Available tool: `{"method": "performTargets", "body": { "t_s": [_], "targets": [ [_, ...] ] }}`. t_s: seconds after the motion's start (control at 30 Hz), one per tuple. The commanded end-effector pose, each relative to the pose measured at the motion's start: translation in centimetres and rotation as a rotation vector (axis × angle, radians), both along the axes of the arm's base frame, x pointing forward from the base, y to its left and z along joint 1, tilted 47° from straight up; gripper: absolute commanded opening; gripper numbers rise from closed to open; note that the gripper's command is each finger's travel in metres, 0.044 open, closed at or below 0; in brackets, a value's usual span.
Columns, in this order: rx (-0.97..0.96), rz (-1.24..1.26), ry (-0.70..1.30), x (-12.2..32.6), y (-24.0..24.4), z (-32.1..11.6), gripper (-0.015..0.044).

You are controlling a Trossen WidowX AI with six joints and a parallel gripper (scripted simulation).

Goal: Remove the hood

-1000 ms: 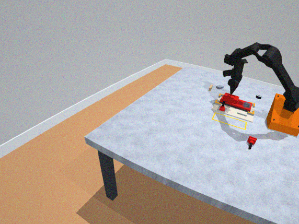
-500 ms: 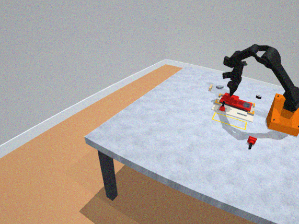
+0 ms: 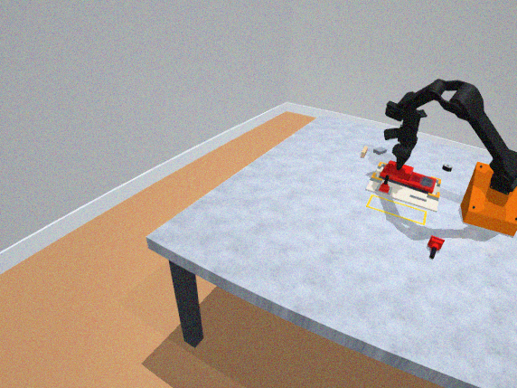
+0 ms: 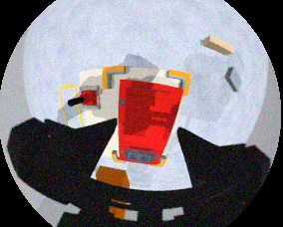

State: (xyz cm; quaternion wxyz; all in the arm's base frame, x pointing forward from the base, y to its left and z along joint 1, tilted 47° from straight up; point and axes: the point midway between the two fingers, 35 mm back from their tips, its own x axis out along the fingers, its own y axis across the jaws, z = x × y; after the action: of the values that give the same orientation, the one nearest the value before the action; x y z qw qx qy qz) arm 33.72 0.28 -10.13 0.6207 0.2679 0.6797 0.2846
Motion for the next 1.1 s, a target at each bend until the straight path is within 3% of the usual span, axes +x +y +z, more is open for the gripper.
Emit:
{"method": "performTargets", "body": {
  "t_s": [0.0,1.07],
  "targets": [
    [0.003,-0.005,0.006,-0.1,0.2,-0.2,0.0440],
    [0.004,-0.005,0.007,-0.3,1.3,-1.2,0.0440]
  ]
}}
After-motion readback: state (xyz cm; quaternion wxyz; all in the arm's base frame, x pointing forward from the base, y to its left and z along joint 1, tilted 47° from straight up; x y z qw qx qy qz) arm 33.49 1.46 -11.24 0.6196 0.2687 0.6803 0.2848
